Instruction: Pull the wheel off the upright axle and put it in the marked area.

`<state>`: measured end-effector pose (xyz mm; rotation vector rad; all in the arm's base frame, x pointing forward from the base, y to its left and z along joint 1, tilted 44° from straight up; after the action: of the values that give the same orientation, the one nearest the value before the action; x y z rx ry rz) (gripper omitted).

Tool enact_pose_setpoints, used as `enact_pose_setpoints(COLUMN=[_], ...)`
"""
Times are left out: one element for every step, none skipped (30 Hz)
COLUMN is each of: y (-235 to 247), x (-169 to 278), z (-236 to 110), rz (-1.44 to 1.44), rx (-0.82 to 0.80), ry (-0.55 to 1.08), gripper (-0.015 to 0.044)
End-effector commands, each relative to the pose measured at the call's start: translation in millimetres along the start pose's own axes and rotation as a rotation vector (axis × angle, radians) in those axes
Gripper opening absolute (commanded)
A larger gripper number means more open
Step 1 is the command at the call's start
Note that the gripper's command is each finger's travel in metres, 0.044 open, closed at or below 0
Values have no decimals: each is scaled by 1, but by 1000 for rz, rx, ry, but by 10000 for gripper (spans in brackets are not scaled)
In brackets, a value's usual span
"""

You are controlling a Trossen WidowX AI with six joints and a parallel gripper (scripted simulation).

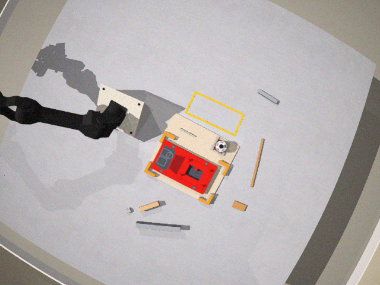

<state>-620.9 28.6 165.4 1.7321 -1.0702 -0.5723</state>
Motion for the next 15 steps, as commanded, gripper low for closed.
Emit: enact_pose_setpoints(y=[-1, -3, -6, -11, -15, -20, -25, -30, -35, -40, -45, -51, -56, -62, -68], x=[-2, -8, -17, -28, -39, -50, -60, -70, -80, -90, -99, -108, -117, -125, -133], z=[-1, -5, -11, -19, -27, -36, -44, -53, -62, -71, -81, -91, -101, -111, -121], rz=[4, 15, 34, 57, 80, 103, 127, 150, 174, 198, 221, 244, 267, 290, 313], rx=[2, 7, 15, 25, 35, 45, 54, 64, 73, 82, 91, 100, 109, 117, 126], ry=[-5, -19, -42, -70, -99, -127, -155, -183, -210, -238, -266, -293, -321, -348, -375], gripper=[374, 348, 321, 300, 300, 300, 300, 300, 300, 300, 300, 300, 300, 300, 300])
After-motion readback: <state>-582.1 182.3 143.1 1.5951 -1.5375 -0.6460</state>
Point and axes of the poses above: the point midway between the two fingers, 35 mm back from their tips, its own z axis out along the fingers, its own y axis across the jaws, x = y × z, the point moved 6 cm from there along -z, back along the fingers, and after that the axes turned 1 degree about -z, right-handed, at the moved point
